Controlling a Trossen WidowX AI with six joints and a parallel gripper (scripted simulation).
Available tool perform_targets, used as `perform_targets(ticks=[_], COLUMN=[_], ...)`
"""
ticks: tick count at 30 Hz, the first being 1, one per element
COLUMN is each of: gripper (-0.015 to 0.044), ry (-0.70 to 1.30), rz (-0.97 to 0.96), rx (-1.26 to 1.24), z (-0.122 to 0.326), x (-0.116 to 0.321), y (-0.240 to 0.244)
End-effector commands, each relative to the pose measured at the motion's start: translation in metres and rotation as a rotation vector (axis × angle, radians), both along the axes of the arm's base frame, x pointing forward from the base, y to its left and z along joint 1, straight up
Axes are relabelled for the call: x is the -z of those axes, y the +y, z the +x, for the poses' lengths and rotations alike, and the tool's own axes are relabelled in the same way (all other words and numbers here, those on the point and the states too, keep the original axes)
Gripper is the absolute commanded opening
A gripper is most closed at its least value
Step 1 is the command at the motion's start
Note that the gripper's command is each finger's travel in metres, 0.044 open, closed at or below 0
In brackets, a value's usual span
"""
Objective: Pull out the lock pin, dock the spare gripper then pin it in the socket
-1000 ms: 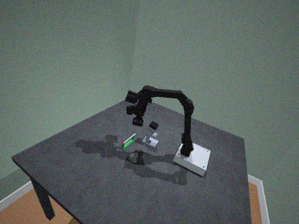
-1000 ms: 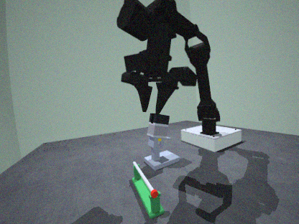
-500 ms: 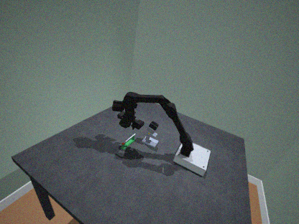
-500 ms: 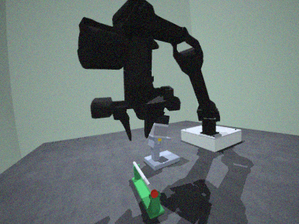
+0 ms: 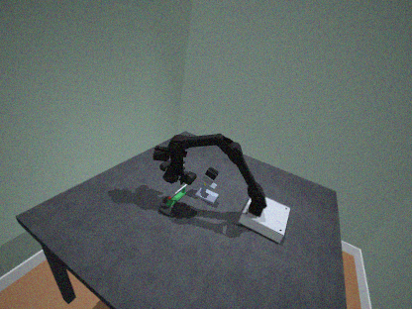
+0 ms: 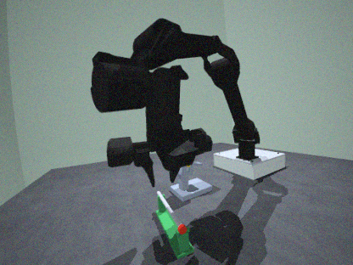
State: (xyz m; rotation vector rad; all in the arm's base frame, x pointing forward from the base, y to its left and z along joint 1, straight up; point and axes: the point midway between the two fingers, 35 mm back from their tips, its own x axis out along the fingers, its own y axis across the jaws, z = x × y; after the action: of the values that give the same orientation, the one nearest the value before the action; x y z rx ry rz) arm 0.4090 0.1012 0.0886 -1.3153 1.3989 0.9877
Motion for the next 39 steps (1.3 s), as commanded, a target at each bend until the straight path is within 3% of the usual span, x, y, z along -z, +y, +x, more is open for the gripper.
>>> perform_targets(ticks=[1, 39], gripper=[0.018, 0.018], ry=[0.007, 0.007], rz=[-0.008, -0.007], rx=[-0.002, -0.002], z=[-0.002, -0.002], x=[0.019, 0.083], y=[0.0, 0.003])
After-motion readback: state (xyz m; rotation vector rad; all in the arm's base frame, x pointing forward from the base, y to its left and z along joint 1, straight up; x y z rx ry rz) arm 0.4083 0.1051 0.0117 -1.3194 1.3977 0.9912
